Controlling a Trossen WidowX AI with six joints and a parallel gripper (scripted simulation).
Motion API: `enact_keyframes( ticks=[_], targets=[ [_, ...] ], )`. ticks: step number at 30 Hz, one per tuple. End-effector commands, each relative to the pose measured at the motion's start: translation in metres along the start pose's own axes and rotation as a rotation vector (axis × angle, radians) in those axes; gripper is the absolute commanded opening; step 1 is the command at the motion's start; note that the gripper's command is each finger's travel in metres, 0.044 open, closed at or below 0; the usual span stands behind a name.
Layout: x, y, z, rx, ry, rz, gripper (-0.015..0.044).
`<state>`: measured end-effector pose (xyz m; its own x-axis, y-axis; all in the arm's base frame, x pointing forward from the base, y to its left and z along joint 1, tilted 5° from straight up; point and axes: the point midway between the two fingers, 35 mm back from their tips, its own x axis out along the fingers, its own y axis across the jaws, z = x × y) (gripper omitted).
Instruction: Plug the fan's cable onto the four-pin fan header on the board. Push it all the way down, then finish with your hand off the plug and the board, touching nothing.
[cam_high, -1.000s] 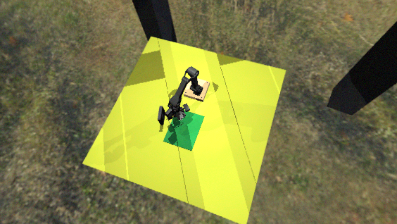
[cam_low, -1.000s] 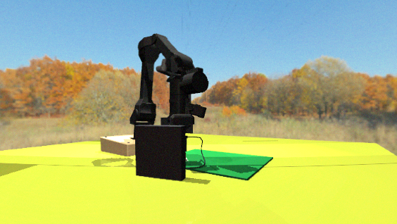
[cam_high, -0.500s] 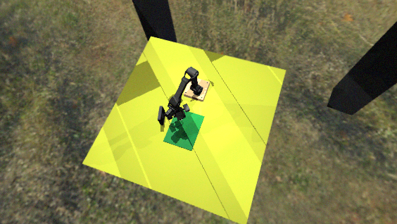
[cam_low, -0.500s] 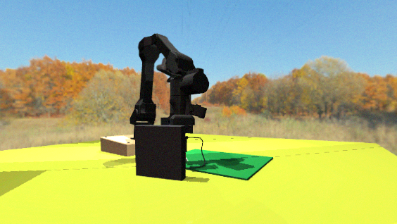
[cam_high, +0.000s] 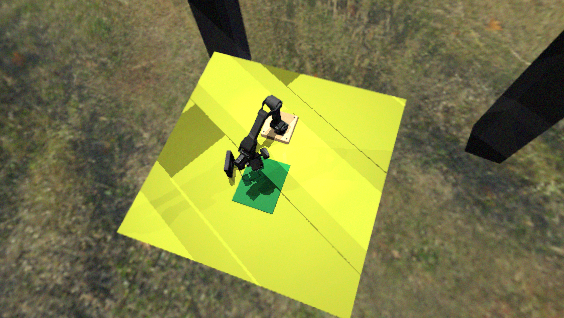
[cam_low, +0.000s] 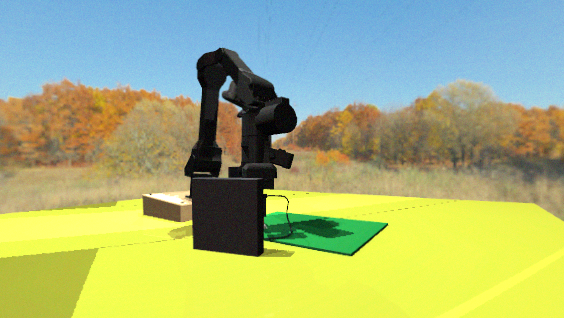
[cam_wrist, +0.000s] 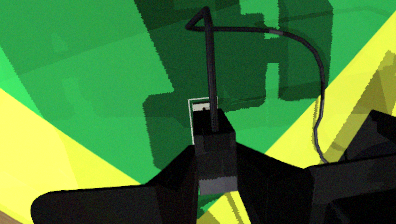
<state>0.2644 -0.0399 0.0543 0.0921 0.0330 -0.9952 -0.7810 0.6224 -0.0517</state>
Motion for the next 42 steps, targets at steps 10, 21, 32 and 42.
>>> enact_keyframes(
  ticks=[10, 21, 32, 42],
  targets=[
    [0.003, 0.002, -0.001, 0.003, -0.002, 0.003, 0.0000],
    [0.005, 0.002, -0.001, 0.003, -0.002, 0.003, 0.0000],
    [0.008, 0.002, 0.000, 0.004, -0.002, 0.003, 0.0000],
    [0.015, 0.002, 0.000, 0.004, -0.002, 0.003, 0.0000]
  ],
)
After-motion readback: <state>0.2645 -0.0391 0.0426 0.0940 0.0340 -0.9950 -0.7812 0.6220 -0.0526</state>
